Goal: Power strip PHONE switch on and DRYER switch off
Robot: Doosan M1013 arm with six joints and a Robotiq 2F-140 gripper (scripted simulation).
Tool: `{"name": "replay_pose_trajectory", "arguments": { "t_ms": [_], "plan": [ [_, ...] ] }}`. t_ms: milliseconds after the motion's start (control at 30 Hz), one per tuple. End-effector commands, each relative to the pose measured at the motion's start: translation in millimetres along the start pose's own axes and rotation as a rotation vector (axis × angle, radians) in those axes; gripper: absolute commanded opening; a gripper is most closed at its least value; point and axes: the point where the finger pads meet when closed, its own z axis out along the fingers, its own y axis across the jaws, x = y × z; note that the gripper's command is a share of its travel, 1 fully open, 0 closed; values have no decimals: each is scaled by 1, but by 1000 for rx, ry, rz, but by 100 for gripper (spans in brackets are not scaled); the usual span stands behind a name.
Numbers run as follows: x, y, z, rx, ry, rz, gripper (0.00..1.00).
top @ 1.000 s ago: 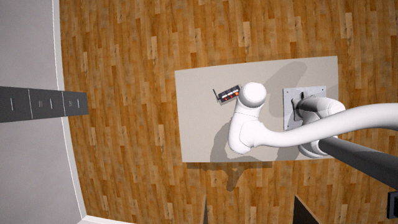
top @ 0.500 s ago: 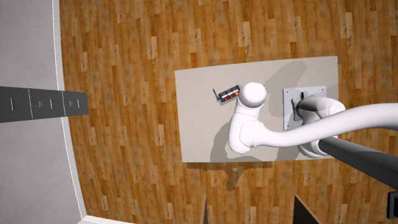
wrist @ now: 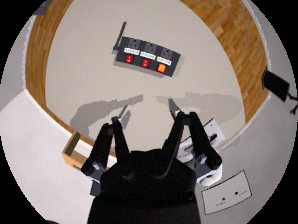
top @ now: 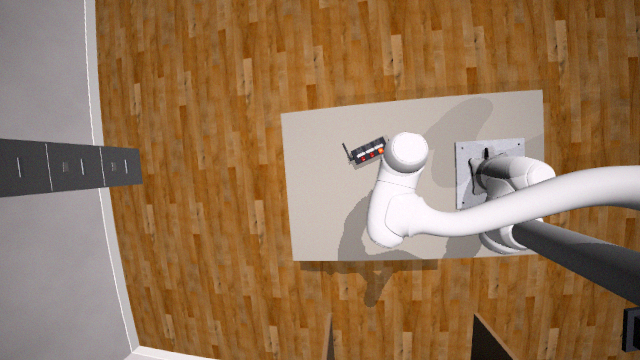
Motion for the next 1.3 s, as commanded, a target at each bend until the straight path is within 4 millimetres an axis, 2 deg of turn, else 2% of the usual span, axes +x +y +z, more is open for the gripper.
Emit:
{"name": "replay_pose_trajectory", "arguments": {
  "t_ms": [0, 467, 533, 600, 667, 733, 767, 833, 867, 933, 967, 1100, 1267],
  "plan": [
    [0, 0, 0, 0, 0, 0, 100],
    [0, 0, 0, -1, 2, 2, 100],
    [9, 2, 2, -22, 43, 43, 100],
    [9, 2, 2, -22, 43, 43, 100],
    [29, 4, 4, -54, 144, 134, 100],
    [29, 4, 4, -54, 144, 134, 100],
    [41, 4, 3, -63, 205, 184, 100],
    [41, 4, 3, -63, 205, 184, 100],
    [52, 2, 2, -64, 263, 228, 100],
    [52, 2, 2, -64, 263, 228, 100],
    [60, -1, 0, -61, 309, 262, 100],
    [68, -4, -2, -53, 352, 292, 100],
    [68, -4, -2, -52, 355, 294, 100]
  ]
}}
